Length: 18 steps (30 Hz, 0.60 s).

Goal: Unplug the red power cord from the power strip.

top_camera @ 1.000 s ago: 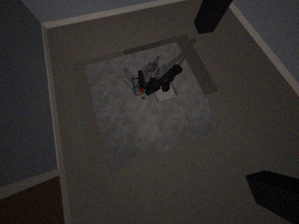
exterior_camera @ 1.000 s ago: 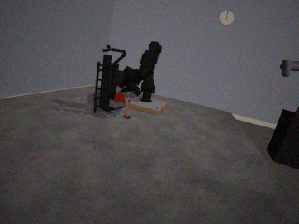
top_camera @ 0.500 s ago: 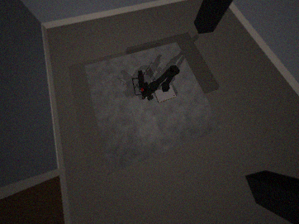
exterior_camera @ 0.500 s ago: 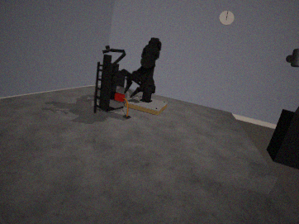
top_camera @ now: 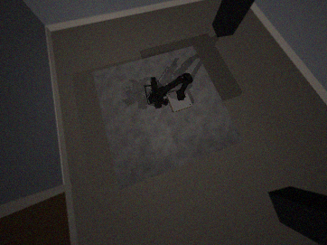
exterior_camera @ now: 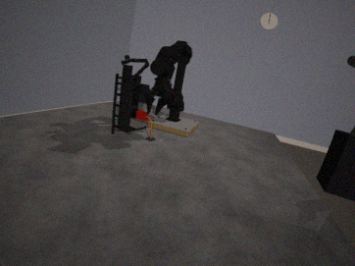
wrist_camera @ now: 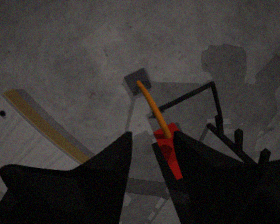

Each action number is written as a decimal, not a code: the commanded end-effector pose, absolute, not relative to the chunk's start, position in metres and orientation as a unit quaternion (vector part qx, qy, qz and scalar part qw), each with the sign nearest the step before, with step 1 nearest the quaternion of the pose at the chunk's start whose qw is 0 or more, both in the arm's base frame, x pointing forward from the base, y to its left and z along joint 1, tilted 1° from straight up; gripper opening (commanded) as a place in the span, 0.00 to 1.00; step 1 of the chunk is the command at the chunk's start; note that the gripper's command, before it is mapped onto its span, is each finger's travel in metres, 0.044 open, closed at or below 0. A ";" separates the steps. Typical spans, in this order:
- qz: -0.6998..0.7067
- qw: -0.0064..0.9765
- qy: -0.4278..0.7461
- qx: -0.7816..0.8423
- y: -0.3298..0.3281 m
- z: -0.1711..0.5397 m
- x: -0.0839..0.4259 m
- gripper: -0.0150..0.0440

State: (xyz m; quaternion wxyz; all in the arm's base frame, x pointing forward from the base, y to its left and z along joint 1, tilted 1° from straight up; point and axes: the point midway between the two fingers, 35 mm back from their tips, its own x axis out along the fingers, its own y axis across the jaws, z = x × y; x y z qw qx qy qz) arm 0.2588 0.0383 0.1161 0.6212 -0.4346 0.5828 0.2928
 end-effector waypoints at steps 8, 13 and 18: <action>0.481 0.522 0.495 -0.502 0.040 0.120 0.275 0.53; 0.481 0.522 0.495 -0.502 0.039 0.120 0.274 0.53; 0.481 0.521 0.495 -0.502 0.035 0.120 0.274 0.53</action>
